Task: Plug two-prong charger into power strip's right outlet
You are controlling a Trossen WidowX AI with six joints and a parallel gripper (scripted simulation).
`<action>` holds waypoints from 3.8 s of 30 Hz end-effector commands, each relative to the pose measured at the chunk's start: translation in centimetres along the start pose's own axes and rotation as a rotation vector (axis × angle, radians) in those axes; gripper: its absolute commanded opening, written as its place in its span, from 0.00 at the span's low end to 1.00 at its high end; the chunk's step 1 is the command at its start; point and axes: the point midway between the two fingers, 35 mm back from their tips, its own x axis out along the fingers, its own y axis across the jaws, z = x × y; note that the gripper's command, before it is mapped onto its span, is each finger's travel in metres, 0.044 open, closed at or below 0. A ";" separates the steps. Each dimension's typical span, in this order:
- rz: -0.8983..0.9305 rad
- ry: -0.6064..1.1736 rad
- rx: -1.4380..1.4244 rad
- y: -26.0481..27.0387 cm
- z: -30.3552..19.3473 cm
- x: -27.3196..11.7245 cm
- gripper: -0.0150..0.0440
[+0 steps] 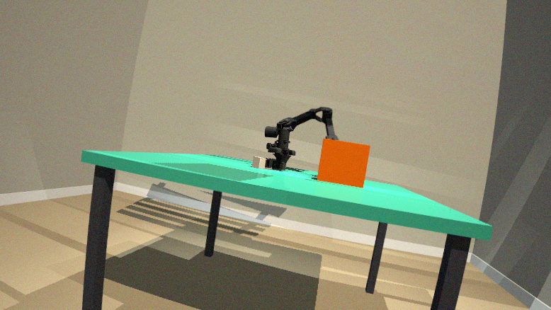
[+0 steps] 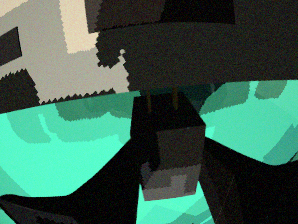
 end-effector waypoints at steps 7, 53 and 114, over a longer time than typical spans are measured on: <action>0.002 -0.001 -0.005 0.0 0.1 -0.1 0.25; 0.002 -0.001 -0.005 0.0 1.2 -0.1 0.25; 0.002 -0.002 -0.004 0.0 3.3 -0.1 0.25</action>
